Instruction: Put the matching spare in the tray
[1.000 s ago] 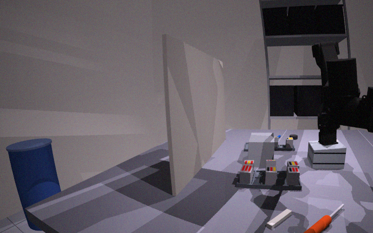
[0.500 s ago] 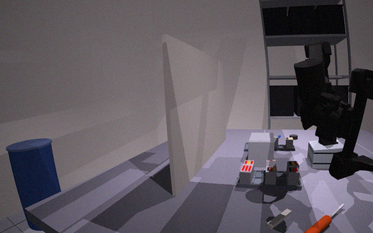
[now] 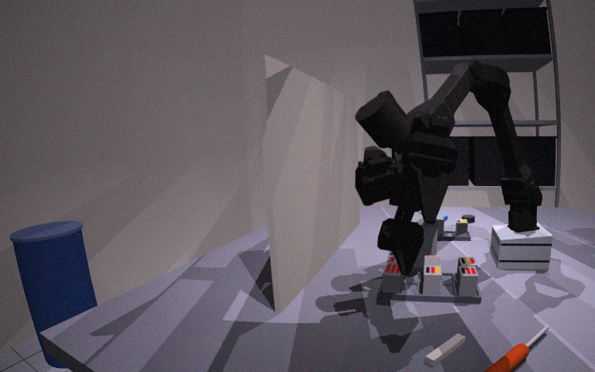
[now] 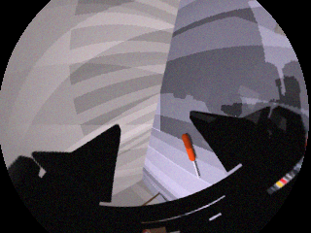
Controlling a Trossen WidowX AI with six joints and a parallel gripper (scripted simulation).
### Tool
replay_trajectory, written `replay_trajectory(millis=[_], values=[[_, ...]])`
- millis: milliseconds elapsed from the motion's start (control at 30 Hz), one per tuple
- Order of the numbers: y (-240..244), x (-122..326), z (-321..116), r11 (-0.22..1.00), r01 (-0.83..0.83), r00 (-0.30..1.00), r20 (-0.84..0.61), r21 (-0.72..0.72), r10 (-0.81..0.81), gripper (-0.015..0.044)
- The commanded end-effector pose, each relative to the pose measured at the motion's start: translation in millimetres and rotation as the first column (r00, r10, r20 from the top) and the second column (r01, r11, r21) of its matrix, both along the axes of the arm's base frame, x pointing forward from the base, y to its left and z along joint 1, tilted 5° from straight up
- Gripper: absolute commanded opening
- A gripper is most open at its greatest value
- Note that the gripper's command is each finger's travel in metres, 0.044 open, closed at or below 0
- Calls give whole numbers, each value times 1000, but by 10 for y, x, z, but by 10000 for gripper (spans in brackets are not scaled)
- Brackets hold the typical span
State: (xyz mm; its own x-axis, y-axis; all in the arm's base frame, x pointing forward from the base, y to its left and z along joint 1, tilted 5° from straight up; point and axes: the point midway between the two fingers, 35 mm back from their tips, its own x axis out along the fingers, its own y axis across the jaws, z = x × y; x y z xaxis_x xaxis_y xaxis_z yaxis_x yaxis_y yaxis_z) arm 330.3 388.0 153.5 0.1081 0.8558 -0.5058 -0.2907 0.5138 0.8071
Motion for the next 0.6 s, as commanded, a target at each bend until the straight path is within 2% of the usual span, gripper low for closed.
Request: replay_trajectory(millis=[0, 267, 567], values=[[-466, 369, 61, 990, 106, 993, 59, -94, -101, 440], [-1627, 835, 42, 896, 281, 959, 131, -344, -251, 440], [-3074, 846, 205, 702, 384, 914, 140, -601, -380, 440]])
